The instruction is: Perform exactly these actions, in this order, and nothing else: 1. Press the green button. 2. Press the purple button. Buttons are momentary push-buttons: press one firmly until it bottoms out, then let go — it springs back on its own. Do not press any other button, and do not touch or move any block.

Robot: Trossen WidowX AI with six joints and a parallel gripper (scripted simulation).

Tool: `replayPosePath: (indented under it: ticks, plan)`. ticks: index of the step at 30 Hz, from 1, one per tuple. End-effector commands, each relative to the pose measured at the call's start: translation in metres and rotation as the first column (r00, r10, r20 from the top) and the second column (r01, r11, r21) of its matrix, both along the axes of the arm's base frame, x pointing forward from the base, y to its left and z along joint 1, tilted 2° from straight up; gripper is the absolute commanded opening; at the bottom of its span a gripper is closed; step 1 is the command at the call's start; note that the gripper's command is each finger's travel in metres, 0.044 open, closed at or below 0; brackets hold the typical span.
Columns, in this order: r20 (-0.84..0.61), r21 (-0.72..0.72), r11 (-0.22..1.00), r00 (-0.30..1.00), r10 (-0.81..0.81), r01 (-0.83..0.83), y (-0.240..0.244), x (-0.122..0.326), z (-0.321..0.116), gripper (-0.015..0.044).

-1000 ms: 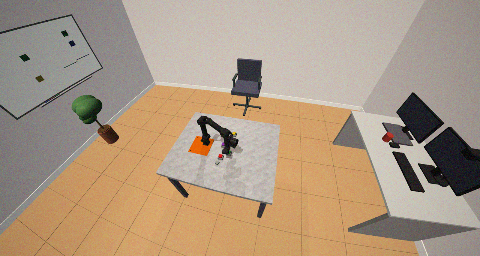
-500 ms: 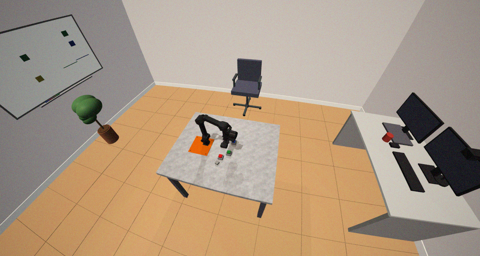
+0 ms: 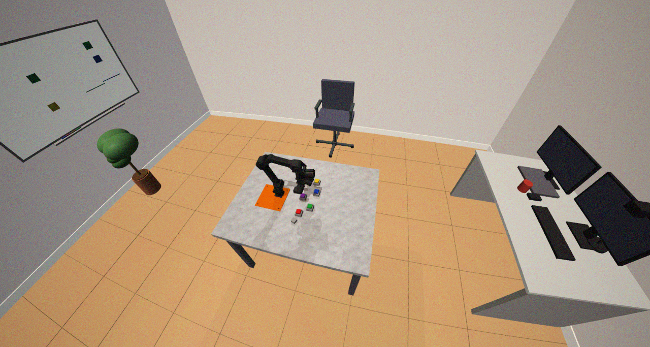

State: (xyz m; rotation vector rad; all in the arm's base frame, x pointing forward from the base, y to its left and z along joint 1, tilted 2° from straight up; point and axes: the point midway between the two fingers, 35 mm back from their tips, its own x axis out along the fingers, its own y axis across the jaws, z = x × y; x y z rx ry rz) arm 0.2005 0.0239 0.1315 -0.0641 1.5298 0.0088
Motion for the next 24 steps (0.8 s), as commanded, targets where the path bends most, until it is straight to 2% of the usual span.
replayPosePath:
  ticks: [1, 24]
  plan:
    - [-0.019, -0.003, 1.0, 1.0, -0.006, 0.005, -0.002, -0.005, -0.035, 0.002]
    - [-0.02, -0.003, 1.0, 1.0, -0.006, 0.005, -0.003, -0.005, -0.067, 0.002]
